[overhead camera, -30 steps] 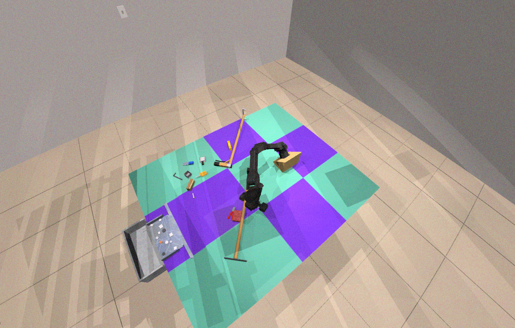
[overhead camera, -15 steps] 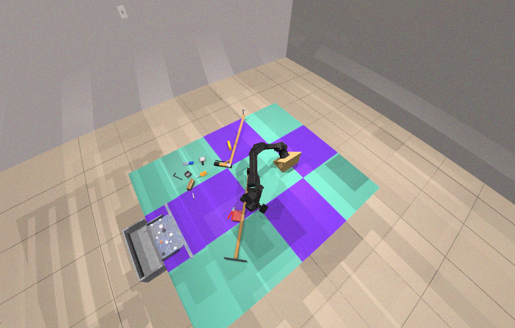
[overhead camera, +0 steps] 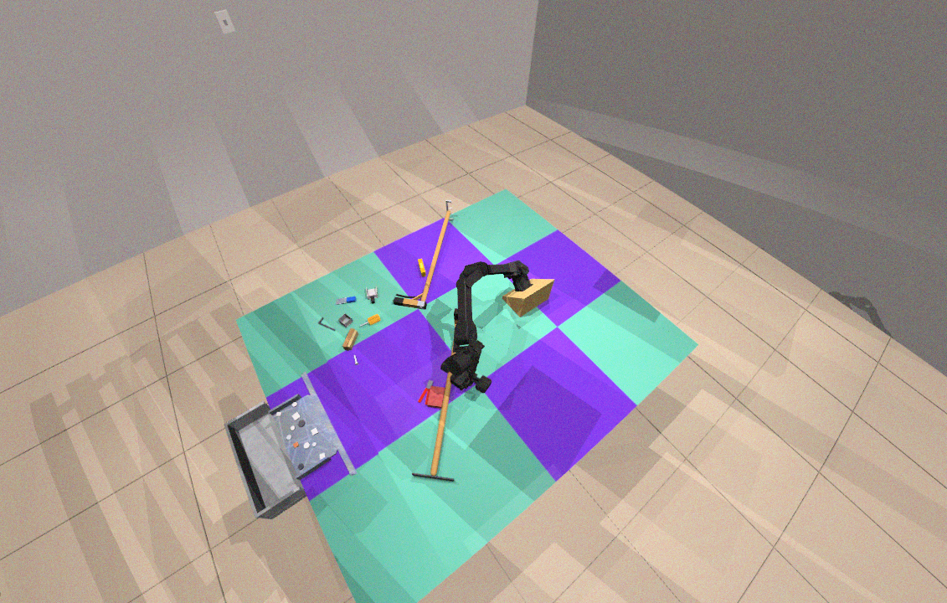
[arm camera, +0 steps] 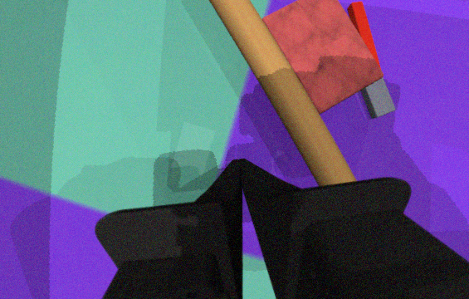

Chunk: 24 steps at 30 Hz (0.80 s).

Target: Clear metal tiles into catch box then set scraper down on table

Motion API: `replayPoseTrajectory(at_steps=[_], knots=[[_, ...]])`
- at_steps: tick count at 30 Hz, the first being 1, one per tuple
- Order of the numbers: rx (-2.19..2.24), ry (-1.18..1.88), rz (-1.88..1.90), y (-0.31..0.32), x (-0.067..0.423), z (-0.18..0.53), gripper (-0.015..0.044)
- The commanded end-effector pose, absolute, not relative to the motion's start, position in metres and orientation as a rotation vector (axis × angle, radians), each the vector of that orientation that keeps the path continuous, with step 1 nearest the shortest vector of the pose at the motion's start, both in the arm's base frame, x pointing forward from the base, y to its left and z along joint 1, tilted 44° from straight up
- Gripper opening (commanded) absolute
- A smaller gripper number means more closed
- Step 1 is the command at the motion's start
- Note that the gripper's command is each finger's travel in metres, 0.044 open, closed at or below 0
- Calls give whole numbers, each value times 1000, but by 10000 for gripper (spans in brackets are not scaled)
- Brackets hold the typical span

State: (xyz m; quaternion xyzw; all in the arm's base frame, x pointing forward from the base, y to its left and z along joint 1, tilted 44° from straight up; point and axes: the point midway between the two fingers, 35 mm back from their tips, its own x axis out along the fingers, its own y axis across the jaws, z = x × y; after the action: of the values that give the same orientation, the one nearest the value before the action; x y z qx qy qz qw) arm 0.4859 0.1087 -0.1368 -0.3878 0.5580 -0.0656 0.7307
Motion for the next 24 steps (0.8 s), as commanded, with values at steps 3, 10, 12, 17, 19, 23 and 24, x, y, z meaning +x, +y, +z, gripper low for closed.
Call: replayPoseTrajectory(at_steps=[3, 10, 12, 17, 19, 23, 24], knots=[[-855, 1229, -140, 106, 491, -135, 0], [-855, 1230, -140, 103, 496, -132, 0], [-855, 1230, -140, 102, 497, -131, 0], [-855, 1230, -140, 99, 501, -129, 0], [-855, 1230, -140, 98, 502, -128, 0], [-855, 1230, -140, 96, 505, -126, 0], [-855, 1230, -140, 96, 506, -126, 0]])
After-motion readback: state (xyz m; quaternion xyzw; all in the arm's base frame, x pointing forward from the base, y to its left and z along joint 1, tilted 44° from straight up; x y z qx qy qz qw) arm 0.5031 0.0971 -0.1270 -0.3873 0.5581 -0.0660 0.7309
